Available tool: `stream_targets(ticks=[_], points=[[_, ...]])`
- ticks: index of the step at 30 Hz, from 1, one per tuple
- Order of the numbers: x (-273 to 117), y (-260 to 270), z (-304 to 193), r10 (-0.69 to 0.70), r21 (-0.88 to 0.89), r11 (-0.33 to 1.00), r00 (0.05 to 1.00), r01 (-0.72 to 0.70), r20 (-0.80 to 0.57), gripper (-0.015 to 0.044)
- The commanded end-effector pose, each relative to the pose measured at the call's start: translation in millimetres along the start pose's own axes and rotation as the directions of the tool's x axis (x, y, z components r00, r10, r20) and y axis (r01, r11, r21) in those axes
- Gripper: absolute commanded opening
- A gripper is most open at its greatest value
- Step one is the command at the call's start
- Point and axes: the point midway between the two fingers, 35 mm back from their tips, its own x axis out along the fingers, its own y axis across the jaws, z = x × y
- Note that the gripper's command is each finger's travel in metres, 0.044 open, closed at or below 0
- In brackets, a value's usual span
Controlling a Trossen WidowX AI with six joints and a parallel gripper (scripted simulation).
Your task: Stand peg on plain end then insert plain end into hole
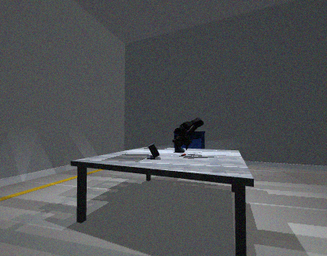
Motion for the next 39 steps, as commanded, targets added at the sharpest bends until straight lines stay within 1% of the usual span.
stream_targets(ticks=[1,31,39], points=[[7,0,0,0.006,0.006,1.000,1.000,-0.006,0.000,0.0440],[52,2,-3,0.012,0.006,1.000,1.000,-0.012,-0.002,0.0440],[52,2,-3,0.012,0.006,1.000,1.000,-0.012,-0.002,0.0230]])
